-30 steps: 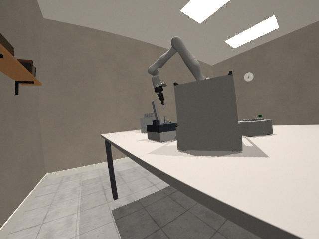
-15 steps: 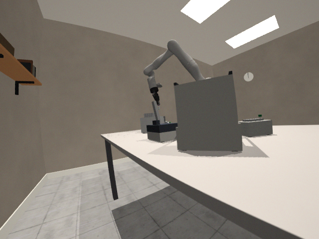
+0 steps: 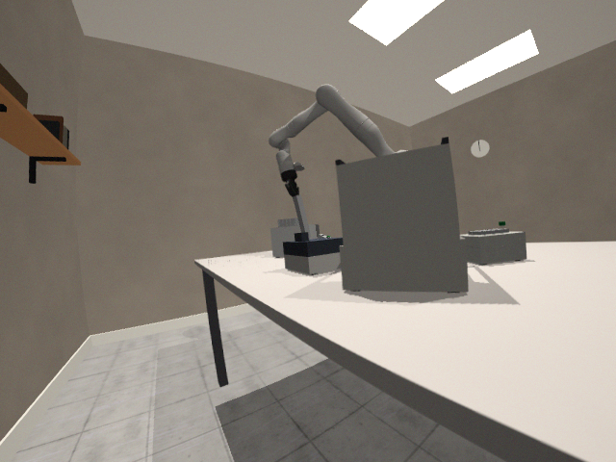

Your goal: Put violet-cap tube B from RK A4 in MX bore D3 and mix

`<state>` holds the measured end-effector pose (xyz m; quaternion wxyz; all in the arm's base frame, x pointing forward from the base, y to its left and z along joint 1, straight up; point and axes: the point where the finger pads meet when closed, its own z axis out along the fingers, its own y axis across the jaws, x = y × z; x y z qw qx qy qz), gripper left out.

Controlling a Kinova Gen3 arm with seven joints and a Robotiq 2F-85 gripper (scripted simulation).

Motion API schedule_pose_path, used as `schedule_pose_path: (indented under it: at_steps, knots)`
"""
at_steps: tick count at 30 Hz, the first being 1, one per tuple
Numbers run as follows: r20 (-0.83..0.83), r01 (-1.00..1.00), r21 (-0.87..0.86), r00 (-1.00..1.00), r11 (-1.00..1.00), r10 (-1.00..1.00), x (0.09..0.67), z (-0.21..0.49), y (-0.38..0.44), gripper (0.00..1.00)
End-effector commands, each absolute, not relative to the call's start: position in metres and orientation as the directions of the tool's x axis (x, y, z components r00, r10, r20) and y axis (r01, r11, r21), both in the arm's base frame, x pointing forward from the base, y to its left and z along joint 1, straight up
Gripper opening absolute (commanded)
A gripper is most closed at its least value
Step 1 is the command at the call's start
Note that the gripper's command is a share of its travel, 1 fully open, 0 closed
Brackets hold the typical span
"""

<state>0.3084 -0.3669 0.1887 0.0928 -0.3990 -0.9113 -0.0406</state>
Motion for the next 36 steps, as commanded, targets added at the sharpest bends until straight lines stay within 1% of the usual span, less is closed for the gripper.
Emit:
schedule_pose_path:
  at_steps: [1, 20, 36]
  knots:
    - [0.201, 0.735, 0.000, -0.664, 0.678, 0.720, 0.315, 0.190, -0.375, 0.10]
    - [0.201, 0.735, 0.000, -0.664, 0.678, 0.720, 0.352, 0.190, -0.416, 0.10]
    - [0.201, 0.735, 0.000, -0.664, 0.678, 0.720, 0.352, 0.188, -0.417, 0.10]
